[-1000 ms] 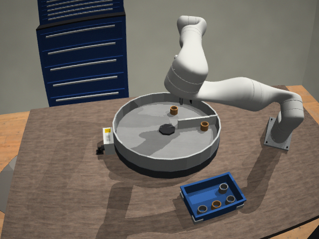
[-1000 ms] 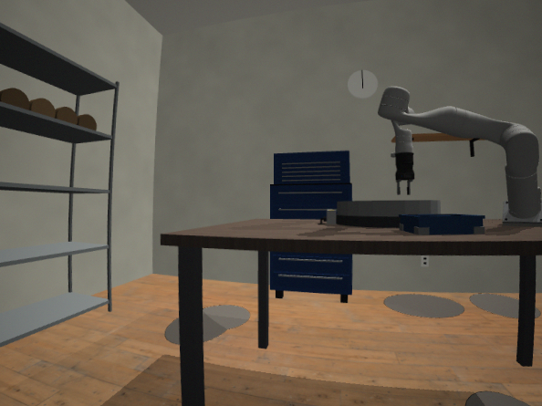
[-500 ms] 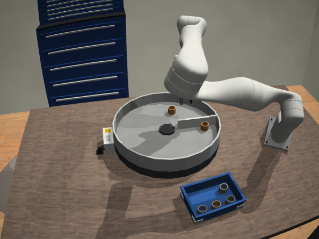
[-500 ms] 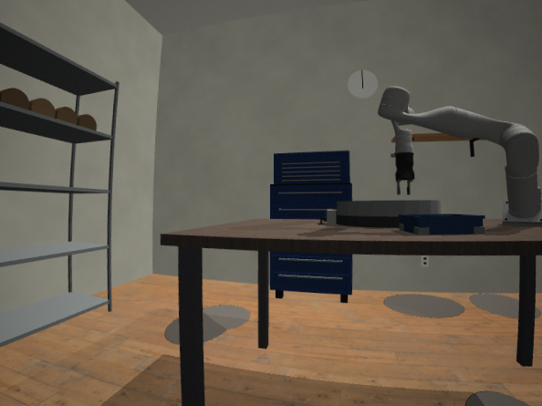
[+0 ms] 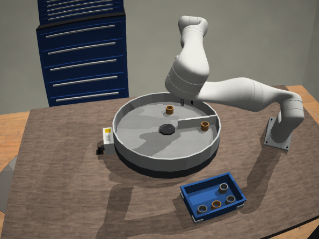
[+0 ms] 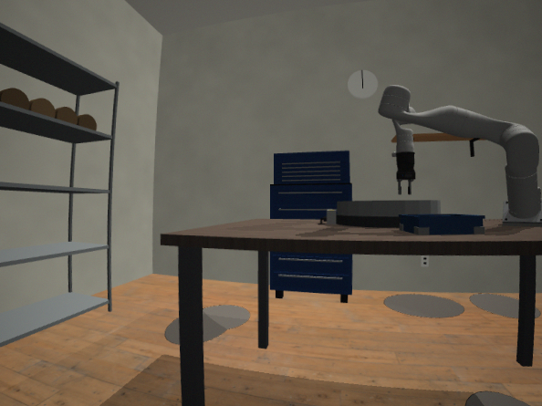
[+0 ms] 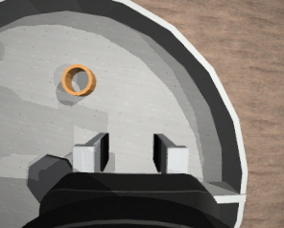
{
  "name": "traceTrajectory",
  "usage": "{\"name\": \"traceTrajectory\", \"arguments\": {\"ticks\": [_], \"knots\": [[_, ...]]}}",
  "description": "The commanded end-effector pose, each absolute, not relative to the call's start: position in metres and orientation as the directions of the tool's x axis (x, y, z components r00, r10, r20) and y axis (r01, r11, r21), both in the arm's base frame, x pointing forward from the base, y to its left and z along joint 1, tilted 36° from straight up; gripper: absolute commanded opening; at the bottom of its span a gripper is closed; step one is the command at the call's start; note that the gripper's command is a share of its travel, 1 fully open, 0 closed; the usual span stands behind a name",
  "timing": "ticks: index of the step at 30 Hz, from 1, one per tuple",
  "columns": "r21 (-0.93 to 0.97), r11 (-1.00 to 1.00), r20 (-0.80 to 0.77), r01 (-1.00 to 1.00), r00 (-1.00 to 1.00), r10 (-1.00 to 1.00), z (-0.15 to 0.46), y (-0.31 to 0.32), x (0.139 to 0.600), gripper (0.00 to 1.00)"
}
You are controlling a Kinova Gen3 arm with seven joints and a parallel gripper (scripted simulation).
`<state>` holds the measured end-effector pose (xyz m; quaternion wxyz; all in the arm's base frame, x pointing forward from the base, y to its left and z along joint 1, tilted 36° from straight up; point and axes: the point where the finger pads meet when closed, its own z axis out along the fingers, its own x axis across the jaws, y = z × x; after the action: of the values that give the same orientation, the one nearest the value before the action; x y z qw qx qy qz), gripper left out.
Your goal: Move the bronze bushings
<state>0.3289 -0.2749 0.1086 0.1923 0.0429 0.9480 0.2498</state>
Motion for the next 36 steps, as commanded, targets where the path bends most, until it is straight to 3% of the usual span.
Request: {"name": "traceTrajectory", "arguments": {"ticks": [1, 36], "knots": [[0.497, 0.868, -0.34, -0.012, -0.923, 0.182, 0.115, -0.265, 0.328, 0.76], [0.498, 0.867, -0.331, -0.012, -0.927, 0.178, 0.226, -0.065, 0.328, 0.76]]}}
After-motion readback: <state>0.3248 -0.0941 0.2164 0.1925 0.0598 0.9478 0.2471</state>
